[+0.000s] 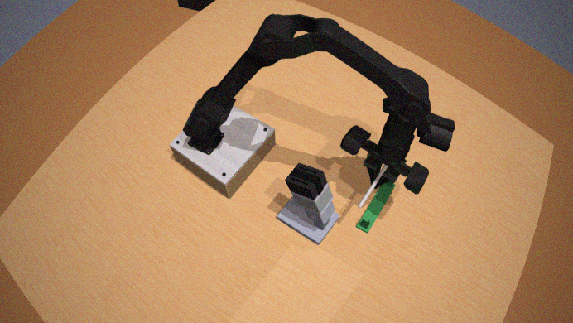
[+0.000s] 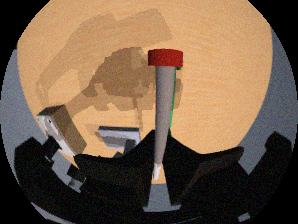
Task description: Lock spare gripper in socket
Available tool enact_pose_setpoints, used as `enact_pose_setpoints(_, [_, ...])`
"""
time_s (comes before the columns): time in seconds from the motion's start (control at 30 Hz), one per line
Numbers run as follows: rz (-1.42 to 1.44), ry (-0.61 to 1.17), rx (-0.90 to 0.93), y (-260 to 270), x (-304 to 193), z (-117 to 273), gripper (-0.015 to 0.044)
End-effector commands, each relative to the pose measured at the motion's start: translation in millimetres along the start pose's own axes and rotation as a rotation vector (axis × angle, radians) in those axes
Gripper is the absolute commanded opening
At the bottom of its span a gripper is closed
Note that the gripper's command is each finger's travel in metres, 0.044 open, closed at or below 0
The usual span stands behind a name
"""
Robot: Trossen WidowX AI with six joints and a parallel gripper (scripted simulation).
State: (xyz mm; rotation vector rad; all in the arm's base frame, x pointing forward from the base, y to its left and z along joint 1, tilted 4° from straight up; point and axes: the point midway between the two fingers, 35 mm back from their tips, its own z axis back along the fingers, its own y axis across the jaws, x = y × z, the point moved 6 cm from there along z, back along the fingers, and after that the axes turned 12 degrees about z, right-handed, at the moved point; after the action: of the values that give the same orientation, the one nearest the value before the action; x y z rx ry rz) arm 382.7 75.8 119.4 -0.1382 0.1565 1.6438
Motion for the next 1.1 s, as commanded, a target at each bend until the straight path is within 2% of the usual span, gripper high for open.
enact_pose_setpoints(0.0, [-0.006, -0.005, -0.005, 11, 3, 6, 0.0000])
enact_pose_setpoints(0.7, [-0.004, -0.004, 0.004, 66, 14, 16, 0.0000])
enact_pose_setpoints(1.07, [-0.005, -0.009, 0.009, 63, 26, -31, 0.0000])
